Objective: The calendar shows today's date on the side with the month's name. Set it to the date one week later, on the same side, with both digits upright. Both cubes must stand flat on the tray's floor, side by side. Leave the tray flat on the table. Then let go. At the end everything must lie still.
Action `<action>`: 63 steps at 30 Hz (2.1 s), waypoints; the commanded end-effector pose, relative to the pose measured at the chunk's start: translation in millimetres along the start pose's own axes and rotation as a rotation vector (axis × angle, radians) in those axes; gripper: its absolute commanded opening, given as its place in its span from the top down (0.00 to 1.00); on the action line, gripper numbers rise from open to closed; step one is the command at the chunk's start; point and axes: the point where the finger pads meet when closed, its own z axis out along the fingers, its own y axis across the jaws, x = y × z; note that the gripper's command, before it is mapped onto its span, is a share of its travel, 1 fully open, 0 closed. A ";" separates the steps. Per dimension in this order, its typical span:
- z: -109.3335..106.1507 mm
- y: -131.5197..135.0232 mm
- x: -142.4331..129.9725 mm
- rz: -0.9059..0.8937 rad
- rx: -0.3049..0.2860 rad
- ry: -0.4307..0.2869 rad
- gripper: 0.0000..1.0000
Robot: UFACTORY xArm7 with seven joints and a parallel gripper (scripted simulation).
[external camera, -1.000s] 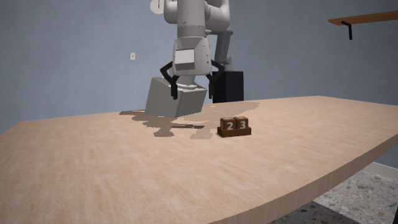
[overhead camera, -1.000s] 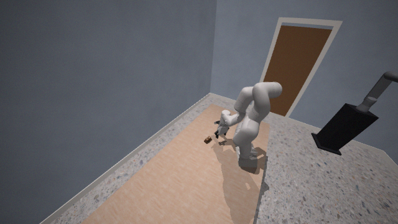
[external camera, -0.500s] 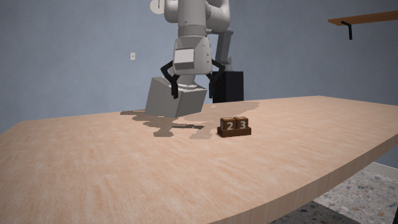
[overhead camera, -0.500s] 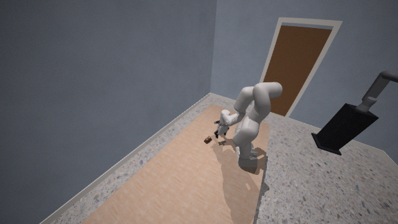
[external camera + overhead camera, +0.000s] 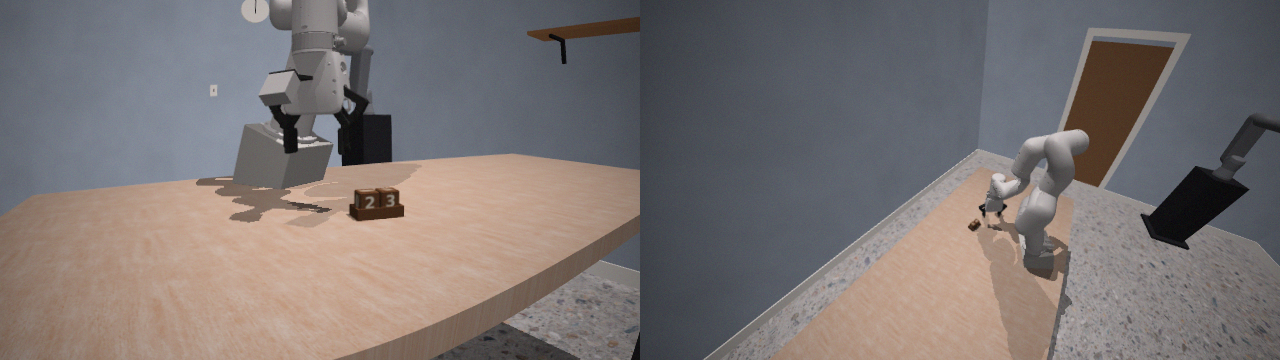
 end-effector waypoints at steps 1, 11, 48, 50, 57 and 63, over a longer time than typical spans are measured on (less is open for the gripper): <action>-3.6 -11.6 7.1 0.172 -0.022 0.010 0.00; -8.8 -35.0 12.3 0.440 -0.018 0.013 0.00; -15.6 -83.7 8.8 0.890 -0.003 -0.006 0.53; -15.6 -83.7 8.8 0.890 -0.003 -0.006 0.53; -15.6 -83.7 8.8 0.890 -0.003 -0.006 0.53; -15.6 -83.7 8.8 0.890 -0.003 -0.006 0.53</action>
